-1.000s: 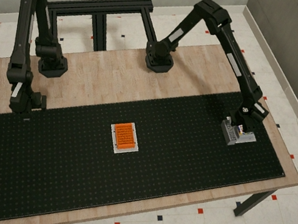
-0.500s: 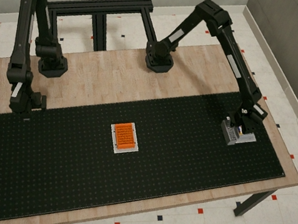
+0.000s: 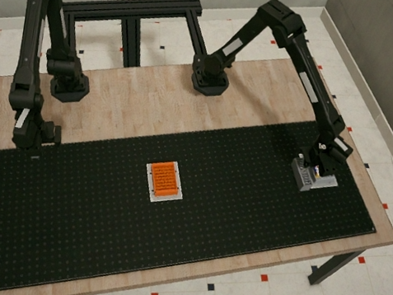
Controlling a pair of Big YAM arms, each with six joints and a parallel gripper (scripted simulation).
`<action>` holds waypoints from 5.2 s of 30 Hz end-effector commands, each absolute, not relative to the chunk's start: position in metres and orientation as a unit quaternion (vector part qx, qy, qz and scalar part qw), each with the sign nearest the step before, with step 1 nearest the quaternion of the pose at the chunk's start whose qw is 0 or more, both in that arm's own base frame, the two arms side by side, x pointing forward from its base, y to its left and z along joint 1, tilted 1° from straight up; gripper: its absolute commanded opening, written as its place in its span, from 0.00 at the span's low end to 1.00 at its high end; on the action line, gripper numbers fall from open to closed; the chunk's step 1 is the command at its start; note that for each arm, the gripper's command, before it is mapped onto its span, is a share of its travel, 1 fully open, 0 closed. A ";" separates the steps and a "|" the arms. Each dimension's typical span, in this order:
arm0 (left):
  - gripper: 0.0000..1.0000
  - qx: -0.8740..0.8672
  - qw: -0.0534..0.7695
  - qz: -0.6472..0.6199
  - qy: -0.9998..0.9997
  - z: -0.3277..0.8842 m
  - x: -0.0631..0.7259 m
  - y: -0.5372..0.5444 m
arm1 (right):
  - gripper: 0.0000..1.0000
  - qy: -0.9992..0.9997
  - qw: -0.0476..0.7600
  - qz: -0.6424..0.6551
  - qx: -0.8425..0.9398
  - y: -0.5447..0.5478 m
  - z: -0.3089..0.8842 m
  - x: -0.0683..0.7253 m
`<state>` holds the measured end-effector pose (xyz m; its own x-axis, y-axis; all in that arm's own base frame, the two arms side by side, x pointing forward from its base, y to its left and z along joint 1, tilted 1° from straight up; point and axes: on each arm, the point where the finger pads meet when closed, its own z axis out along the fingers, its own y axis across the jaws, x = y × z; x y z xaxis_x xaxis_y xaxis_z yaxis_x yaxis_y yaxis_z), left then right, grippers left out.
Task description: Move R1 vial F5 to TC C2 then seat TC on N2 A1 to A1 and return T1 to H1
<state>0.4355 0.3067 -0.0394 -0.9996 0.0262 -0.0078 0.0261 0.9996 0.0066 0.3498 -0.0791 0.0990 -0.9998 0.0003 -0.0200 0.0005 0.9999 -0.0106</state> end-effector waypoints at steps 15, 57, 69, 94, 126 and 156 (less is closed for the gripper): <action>0.24 0.015 0.030 0.020 0.999 -0.016 0.455 0.310 | 1.00 1.000 0.003 -0.003 -0.004 -0.079 0.099 0.350; 0.07 0.016 0.030 0.021 0.999 -0.016 0.455 0.310 | 1.00 1.000 0.003 -0.003 -0.004 -0.079 0.099 0.350; 0.07 0.016 0.030 0.021 0.999 -0.016 0.455 0.310 | 1.00 1.000 0.003 -0.003 -0.004 -0.079 0.099 0.350; 0.08 0.016 0.030 0.021 0.999 -0.016 0.455 0.310 | 1.00 1.000 0.003 -0.003 -0.004 -0.079 0.099 0.350; 0.08 0.016 0.035 0.024 0.999 0.020 0.461 0.314 | 1.00 1.000 0.003 -0.003 -0.004 -0.079 0.099 0.350; 0.07 0.016 0.035 0.024 0.999 0.039 0.460 0.313 | 1.00 1.000 0.003 -0.003 -0.004 -0.079 0.099 0.350</action>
<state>0.4319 0.3038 -0.0024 -0.9996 0.0265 0.0022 0.0265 0.9996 -0.0009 0.3498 -0.0791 0.0990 -0.9998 0.0003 -0.0200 0.0005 0.9999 -0.0106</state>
